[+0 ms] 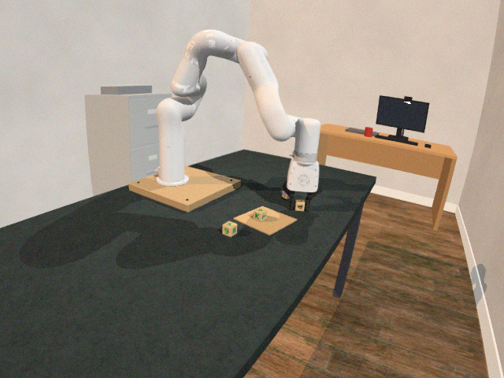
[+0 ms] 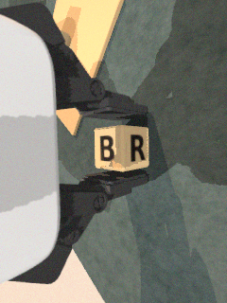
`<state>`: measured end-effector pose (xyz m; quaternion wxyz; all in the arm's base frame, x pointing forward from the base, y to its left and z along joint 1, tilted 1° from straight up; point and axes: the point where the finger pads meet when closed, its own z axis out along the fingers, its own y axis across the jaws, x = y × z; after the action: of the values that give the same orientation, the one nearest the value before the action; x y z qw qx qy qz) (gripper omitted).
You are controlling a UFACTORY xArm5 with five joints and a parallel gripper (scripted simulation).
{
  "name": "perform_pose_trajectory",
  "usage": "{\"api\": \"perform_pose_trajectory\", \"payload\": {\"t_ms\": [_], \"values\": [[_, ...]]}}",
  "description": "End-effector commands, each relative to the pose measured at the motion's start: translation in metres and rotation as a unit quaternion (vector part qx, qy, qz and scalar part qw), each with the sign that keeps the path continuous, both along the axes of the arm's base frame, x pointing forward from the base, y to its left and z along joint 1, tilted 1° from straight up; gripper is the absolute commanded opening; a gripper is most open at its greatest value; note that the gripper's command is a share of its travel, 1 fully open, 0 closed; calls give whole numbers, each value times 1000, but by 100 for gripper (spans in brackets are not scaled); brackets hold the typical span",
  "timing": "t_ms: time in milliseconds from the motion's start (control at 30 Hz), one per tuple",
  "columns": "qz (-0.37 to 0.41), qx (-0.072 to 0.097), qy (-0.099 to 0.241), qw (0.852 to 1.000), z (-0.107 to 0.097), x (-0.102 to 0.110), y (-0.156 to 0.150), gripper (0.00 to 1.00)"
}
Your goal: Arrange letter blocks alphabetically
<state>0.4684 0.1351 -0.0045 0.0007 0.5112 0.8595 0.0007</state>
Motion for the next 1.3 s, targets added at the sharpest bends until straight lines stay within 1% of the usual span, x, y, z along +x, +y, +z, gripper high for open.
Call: {"api": "perform_pose_trajectory", "payload": {"t_ms": [0,33,67,1267], "values": [[0,1,-2,1000,1,1,0,47],[0,1,-2,1000,1,1,0,47],[0,1,-2,1000,1,1,0,27],[0,1,-2,1000,3,1,0,27]]}}
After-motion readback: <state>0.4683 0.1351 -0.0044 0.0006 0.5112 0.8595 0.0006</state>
